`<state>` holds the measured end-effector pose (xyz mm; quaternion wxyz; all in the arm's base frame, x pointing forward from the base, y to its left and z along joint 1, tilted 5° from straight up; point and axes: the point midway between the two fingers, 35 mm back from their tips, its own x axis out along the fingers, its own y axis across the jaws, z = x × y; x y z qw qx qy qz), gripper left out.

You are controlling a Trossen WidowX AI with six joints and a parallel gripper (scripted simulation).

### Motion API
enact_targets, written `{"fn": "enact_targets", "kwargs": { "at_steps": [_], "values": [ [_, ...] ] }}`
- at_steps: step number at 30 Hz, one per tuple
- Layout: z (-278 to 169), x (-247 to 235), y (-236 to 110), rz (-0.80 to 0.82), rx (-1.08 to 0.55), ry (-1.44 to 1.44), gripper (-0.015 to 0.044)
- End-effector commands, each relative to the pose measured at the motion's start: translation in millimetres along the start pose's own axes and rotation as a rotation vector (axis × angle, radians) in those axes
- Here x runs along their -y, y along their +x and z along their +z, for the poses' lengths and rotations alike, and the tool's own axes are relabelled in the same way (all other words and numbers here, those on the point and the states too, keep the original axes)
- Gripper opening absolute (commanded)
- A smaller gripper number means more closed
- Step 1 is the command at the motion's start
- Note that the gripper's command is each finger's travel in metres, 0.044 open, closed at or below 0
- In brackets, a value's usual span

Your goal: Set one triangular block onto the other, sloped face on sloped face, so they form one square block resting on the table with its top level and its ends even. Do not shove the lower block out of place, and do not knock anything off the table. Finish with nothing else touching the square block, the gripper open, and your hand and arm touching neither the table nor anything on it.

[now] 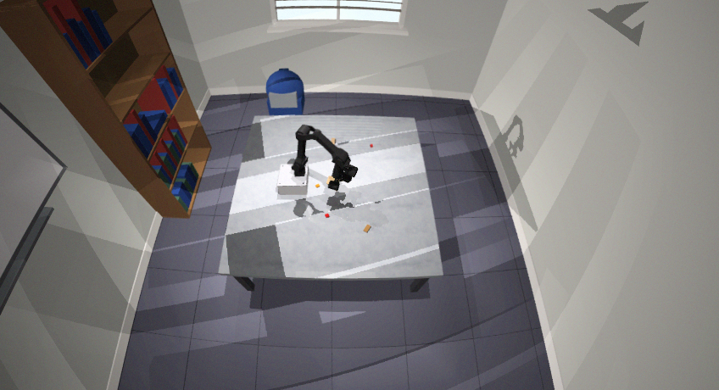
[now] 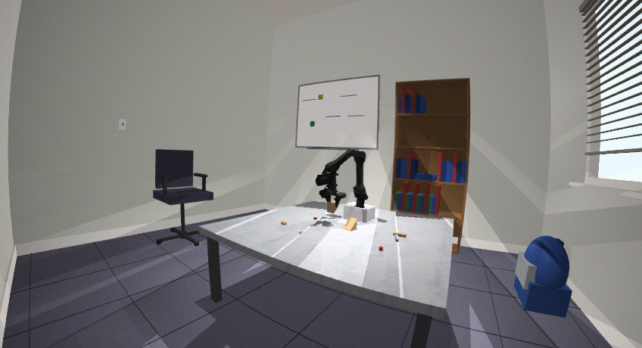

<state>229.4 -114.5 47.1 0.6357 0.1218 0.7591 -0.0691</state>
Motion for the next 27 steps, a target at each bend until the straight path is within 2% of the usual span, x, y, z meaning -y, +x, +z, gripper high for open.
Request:
{"fn": "enact_targets", "kwargs": {
  "at_steps": [1,27],
  "values": [
    [10,-13,-6,0.004,-0.001,0.001,0.0],
    [51,-119,-49,0.027,-0.004,0.033,0.0]
  ]
}}
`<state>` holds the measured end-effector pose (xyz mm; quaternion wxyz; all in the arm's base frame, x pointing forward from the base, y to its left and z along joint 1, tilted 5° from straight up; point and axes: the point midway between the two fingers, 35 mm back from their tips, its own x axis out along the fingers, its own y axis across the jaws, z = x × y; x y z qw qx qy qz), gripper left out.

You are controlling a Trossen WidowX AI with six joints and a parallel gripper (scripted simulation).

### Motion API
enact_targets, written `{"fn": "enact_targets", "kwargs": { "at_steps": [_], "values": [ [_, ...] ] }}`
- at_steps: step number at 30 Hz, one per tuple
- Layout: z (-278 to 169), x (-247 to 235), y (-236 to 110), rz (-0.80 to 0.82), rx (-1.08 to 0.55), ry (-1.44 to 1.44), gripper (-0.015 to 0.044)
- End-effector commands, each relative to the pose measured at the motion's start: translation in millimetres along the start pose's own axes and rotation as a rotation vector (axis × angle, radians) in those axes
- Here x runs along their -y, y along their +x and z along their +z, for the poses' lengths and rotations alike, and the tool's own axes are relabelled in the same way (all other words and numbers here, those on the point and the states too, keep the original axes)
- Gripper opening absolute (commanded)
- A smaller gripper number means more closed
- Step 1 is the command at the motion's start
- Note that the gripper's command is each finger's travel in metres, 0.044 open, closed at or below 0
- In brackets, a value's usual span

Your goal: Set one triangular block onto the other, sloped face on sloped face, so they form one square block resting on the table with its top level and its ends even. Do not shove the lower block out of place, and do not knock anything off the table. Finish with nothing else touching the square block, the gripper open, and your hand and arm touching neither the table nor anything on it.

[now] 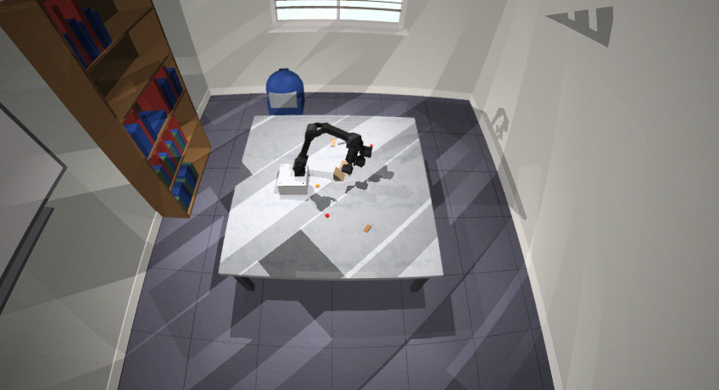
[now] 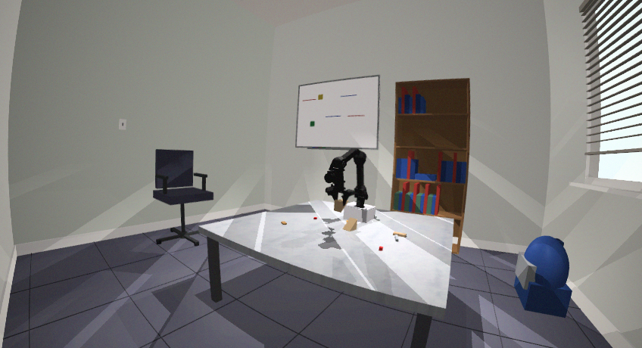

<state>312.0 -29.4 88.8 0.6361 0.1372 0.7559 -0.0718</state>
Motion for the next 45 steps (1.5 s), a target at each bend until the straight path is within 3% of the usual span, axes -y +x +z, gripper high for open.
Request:
{"fn": "enact_targets", "kwargs": {
  "at_steps": [1,8,38,45],
  "values": [
    [3,-17,-4,0.007,-0.008,0.01,0.0],
    [3,-33,-6,0.01,-0.011,0.015,0.0],
    [-22,-34,97,0.011,-0.015,0.015,0.0],
    [-24,-35,98,0.008,-0.012,0.017,0.0]
  ]
}}
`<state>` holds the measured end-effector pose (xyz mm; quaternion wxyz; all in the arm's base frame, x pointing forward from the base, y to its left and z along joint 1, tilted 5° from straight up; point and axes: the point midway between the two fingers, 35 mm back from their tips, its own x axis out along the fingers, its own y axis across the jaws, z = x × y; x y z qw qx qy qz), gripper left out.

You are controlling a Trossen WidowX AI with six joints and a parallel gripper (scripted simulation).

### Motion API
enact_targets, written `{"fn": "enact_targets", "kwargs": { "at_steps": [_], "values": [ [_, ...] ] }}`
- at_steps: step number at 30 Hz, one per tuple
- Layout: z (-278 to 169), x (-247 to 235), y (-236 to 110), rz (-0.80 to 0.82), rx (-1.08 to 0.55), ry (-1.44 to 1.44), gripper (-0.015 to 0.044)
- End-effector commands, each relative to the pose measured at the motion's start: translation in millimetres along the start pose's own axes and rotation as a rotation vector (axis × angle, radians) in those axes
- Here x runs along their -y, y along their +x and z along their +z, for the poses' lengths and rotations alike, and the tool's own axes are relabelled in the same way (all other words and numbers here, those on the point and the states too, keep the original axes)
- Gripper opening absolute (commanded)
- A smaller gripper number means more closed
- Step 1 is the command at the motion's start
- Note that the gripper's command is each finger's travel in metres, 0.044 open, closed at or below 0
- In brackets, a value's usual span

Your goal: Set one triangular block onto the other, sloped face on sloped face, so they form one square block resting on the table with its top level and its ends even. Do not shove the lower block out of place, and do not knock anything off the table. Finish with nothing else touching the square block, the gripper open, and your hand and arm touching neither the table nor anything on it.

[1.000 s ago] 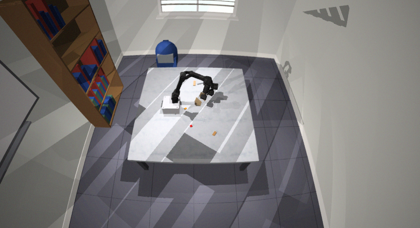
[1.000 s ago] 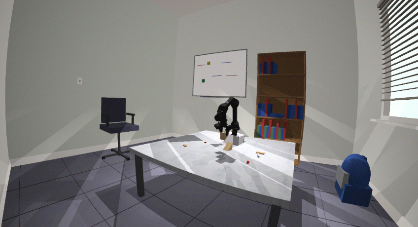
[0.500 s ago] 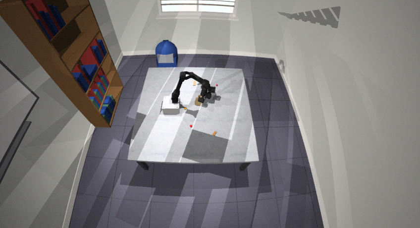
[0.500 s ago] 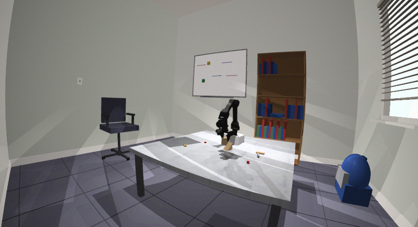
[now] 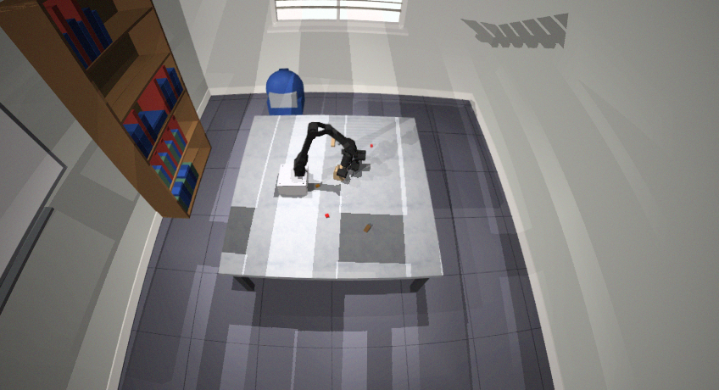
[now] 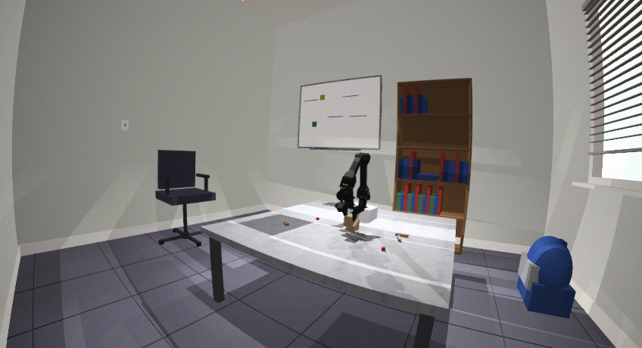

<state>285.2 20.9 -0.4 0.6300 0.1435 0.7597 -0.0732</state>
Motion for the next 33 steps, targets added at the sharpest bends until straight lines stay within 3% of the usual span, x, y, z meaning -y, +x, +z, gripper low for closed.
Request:
{"fn": "enact_targets", "kwargs": {
  "at_steps": [1,33],
  "values": [
    [-0.6,-1.0,0.9,0.002,0.002,0.006,0.0],
    [-0.8,-1.7,3.9,0.004,0.005,0.011,0.0]
  ]
}}
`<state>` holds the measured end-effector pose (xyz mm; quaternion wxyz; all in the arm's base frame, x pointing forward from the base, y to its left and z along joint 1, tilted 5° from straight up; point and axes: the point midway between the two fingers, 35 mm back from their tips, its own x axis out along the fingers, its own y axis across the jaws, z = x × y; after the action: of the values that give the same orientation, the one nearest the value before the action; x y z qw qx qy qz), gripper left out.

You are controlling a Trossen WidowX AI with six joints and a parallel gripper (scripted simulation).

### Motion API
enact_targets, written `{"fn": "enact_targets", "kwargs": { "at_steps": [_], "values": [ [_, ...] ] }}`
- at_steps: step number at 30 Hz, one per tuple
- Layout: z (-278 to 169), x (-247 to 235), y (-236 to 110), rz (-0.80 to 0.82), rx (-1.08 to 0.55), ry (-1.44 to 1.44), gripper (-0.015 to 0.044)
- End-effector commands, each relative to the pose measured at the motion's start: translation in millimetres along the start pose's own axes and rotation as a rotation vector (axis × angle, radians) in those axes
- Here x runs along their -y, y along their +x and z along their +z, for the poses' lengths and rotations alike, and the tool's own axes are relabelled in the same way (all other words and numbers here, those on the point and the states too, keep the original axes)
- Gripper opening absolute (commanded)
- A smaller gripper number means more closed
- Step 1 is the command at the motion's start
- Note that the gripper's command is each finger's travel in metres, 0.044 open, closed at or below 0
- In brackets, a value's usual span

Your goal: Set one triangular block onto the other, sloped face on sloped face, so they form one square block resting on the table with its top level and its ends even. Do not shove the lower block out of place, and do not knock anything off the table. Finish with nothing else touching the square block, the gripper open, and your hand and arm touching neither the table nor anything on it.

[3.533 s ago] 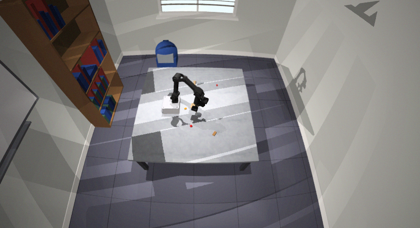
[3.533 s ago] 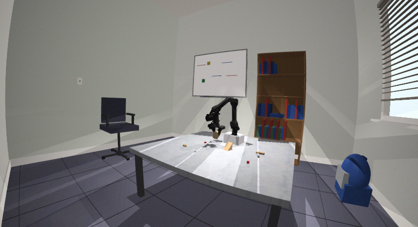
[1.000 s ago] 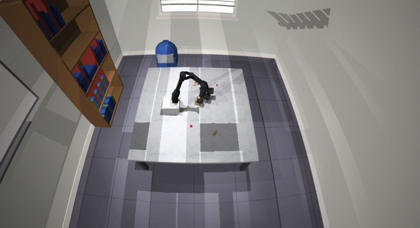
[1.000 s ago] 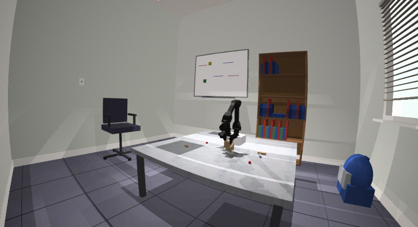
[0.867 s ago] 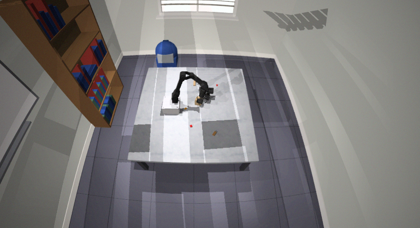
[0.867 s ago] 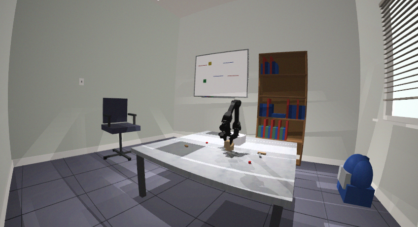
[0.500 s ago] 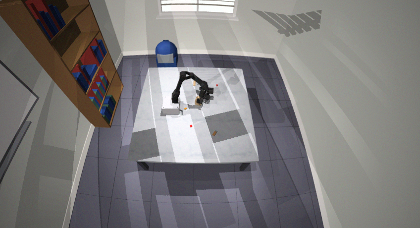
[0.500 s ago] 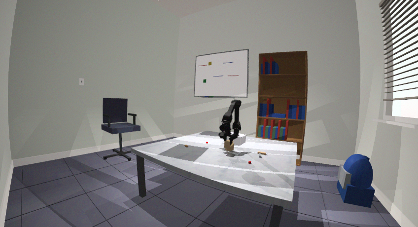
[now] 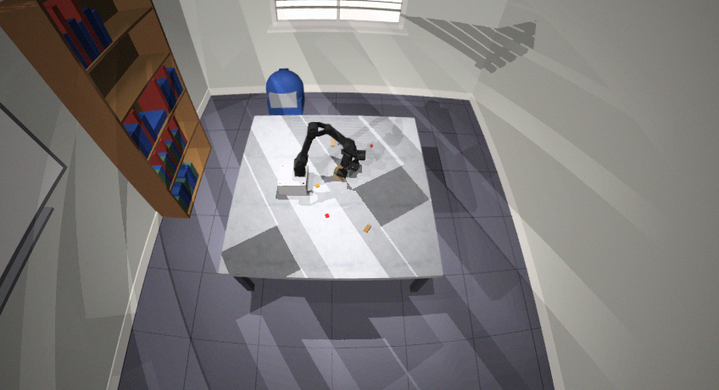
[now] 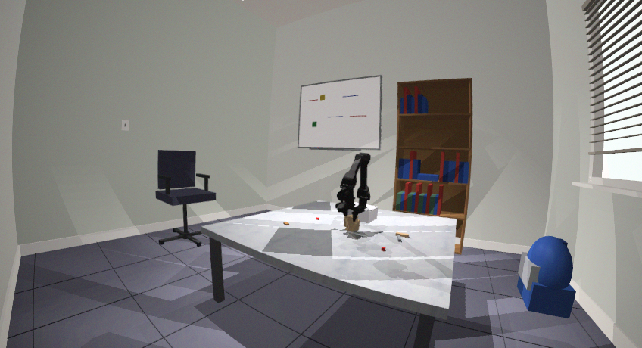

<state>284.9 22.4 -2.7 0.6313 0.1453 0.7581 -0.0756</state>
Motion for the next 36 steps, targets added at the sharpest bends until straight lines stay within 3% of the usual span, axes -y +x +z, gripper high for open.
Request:
{"fn": "enact_targets", "kwargs": {
  "at_steps": [1,36],
  "values": [
    [-1,-1,2,0.004,0.0,0.005,0.0],
    [-6,-1,21,0.002,-0.001,0.004,0.0]
  ]
}}
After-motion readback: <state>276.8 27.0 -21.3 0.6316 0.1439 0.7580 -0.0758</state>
